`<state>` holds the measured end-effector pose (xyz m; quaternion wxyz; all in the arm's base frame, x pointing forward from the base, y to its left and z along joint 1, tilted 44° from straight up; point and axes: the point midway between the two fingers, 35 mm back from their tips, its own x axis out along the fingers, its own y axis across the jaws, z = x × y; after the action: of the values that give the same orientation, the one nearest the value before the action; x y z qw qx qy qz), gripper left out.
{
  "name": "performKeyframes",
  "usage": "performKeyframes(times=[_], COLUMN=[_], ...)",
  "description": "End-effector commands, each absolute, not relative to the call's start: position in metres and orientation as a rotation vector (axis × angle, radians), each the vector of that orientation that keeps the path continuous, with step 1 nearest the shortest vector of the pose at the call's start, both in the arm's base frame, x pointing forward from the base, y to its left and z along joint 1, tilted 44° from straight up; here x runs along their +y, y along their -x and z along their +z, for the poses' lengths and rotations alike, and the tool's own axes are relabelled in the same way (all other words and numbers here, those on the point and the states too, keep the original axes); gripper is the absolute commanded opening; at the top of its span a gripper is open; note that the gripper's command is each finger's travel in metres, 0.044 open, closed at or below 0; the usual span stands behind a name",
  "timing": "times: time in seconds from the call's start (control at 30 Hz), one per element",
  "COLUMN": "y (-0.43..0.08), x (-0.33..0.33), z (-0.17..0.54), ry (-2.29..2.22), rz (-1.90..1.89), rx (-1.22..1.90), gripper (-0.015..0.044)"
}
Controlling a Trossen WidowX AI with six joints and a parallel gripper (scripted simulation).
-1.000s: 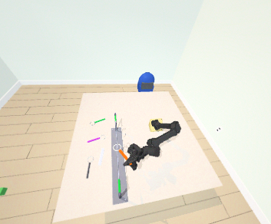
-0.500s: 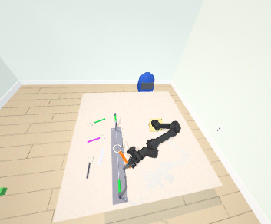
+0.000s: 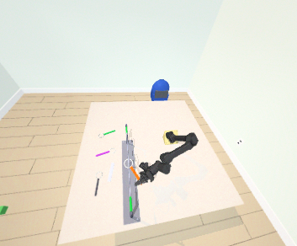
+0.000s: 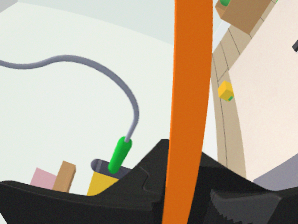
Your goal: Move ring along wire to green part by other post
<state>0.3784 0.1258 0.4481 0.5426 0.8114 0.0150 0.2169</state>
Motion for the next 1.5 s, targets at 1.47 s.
performKeyframes(times=[1.47], y=[-0.382], x=[0.121], z=[0.316], ry=[-1.113], rz=[0.266], rx=[0.287], gripper=[-0.0150])
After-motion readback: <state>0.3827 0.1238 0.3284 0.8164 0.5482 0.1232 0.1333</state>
